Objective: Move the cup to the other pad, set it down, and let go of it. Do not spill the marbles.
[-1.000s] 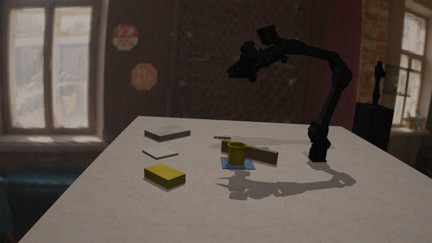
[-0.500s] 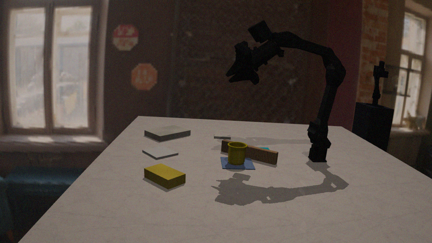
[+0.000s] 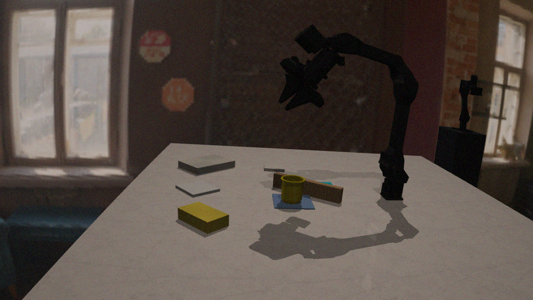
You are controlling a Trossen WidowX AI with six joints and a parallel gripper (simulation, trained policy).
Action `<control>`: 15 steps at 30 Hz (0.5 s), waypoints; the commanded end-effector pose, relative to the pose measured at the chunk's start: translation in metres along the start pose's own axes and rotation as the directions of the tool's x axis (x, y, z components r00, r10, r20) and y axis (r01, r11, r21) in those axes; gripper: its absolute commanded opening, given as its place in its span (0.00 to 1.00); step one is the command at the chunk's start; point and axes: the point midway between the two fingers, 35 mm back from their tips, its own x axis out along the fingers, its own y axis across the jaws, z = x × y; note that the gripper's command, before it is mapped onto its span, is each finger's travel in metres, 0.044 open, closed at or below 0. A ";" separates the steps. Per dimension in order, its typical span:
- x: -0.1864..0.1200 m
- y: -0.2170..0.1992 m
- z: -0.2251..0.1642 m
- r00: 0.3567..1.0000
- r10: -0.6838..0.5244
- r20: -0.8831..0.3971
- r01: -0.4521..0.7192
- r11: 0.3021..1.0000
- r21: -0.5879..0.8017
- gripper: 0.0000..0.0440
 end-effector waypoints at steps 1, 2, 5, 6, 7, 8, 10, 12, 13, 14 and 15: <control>0.004 -0.001 -0.004 0.999 -0.032 -0.033 0.033 0.999 0.033 0.38; 0.006 -0.002 -0.005 0.998 -0.043 -0.041 0.044 0.998 0.042 0.38; 0.009 -0.005 -0.008 0.995 -0.077 -0.064 0.081 0.994 0.067 0.37; 0.011 -0.006 -0.010 0.994 -0.088 -0.072 0.094 0.993 0.074 0.37; 0.012 -0.007 -0.011 0.992 -0.100 -0.079 0.106 0.991 0.082 0.37; 0.013 -0.008 -0.012 0.990 -0.112 -0.087 0.119 0.989 0.088 0.37; 0.016 -0.011 -0.014 0.985 -0.136 -0.102 0.146 0.984 0.101 0.36; 0.019 -0.014 -0.016 0.980 -0.161 -0.116 0.174 0.978 0.111 0.35; 0.020 -0.016 -0.017 0.977 -0.174 -0.123 0.188 0.975 0.116 0.35; 0.022 -0.018 -0.018 0.974 -0.187 -0.130 0.202 0.972 0.120 0.34; 0.023 -0.019 -0.019 0.970 -0.200 -0.137 0.217 0.968 0.124 0.34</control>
